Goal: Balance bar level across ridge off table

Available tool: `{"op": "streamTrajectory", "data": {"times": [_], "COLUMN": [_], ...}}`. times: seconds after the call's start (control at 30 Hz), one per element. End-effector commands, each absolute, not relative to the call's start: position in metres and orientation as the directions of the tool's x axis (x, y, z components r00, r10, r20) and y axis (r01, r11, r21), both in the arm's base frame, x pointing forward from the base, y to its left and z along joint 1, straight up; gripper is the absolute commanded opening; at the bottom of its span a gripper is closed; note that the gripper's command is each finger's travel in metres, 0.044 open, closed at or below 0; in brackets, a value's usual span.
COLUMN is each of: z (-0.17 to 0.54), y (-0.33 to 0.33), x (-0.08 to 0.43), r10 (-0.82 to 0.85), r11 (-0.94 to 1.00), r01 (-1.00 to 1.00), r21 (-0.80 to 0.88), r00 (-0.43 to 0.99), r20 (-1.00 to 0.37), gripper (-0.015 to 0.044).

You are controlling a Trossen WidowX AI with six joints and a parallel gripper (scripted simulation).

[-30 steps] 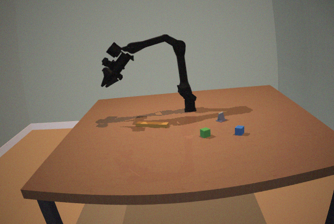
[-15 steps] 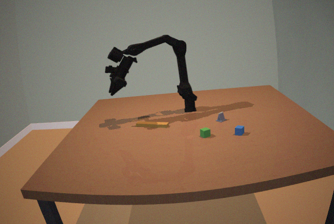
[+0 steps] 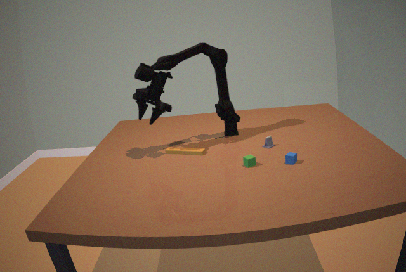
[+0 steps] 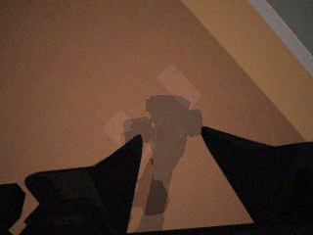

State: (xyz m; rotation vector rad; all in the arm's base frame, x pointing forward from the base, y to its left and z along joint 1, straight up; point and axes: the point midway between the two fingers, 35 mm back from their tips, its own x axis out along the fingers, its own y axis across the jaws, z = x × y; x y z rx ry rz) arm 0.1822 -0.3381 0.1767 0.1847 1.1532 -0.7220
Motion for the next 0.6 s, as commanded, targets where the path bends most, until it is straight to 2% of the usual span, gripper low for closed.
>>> {"op": "streamTrajectory", "data": {"times": [0.0, 0.3, 0.57], "z": [0.169, 0.155, 0.144], "y": [-0.326, -0.295, -0.267], "x": [0.189, 0.204, 0.215], "r10": [-0.385, -0.3, -0.227], "r11": [0.836, 0.949, 0.955], "r01": [0.491, 0.16, -0.154], "r21": [-0.244, -0.272, -0.254], "r00": [0.209, 0.195, 0.172], "r20": [-0.899, -0.934, -0.959], "gripper": [0.0315, 0.0315, 0.0315]}}
